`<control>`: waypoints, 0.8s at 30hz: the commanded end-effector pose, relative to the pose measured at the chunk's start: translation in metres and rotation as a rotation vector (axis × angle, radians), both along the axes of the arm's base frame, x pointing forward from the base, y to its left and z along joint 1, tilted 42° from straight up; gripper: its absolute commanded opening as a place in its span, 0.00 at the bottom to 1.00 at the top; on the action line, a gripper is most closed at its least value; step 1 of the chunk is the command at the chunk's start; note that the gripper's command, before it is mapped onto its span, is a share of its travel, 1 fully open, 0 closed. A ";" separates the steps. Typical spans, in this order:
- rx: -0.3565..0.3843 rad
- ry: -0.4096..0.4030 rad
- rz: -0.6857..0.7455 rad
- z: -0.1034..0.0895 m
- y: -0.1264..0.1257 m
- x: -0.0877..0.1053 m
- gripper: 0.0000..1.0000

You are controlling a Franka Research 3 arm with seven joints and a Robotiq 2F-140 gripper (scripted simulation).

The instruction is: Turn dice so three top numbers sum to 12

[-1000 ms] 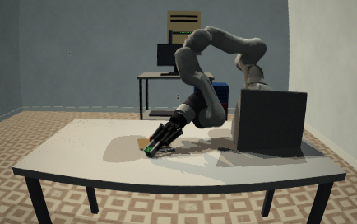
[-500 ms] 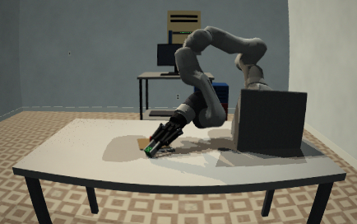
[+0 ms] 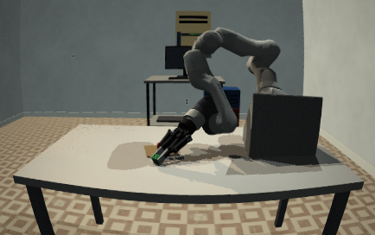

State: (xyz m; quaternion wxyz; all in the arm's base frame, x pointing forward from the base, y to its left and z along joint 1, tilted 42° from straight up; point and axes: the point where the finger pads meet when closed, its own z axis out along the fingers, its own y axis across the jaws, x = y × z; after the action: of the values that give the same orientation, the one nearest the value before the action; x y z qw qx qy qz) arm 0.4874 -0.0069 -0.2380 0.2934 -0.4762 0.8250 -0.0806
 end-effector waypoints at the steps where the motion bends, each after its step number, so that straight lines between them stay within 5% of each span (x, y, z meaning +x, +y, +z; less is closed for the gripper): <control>1: 0.002 -0.001 0.003 0.000 0.000 -0.001 0.21; 24: 0.002 -0.001 0.003 0.000 0.000 -0.001 0.28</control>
State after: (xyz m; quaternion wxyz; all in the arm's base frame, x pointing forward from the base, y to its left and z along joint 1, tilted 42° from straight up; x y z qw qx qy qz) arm 0.4874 -0.0068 -0.2379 0.2936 -0.4763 0.8249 -0.0805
